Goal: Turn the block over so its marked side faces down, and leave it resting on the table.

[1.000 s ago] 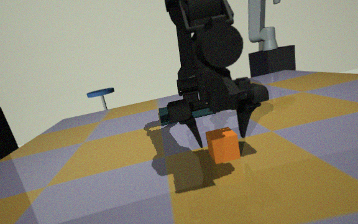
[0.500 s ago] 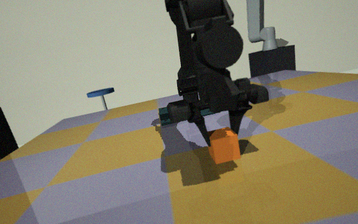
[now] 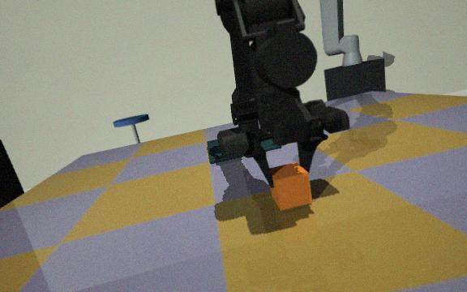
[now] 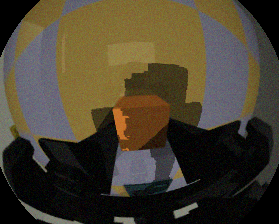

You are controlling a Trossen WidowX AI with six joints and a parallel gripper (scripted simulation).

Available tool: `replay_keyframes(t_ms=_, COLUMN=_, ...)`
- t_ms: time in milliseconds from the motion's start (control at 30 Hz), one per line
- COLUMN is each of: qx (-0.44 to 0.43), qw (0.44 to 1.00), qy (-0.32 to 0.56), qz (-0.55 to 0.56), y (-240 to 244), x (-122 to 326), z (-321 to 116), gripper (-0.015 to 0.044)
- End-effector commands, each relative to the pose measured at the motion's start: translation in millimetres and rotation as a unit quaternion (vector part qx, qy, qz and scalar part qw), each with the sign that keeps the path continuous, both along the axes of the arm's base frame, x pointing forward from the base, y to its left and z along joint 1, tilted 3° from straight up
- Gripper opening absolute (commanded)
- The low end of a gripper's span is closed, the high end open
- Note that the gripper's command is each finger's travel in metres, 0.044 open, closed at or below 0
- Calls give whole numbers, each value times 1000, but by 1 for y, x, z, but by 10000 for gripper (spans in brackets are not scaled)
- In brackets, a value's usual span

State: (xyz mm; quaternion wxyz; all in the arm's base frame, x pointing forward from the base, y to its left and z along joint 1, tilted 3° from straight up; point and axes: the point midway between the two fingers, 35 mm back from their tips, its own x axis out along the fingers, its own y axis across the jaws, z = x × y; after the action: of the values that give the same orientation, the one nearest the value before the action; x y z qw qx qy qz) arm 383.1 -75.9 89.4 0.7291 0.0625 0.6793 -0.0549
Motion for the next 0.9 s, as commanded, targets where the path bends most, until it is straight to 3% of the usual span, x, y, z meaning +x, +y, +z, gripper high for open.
replay_keyframes(t_ms=0, qx=-4, qw=1000, qy=-11, qz=0, y=-1, x=1, z=24, gripper=0)
replay_keyframes(t_ms=267, qx=-4, qw=1000, qy=-15, qz=0, y=-1, x=1, z=24, gripper=0)
replay_keyframes(t_ms=867, qx=-24, qw=990, qy=-138, qz=-4, y=-2, x=5, z=18, gripper=0)
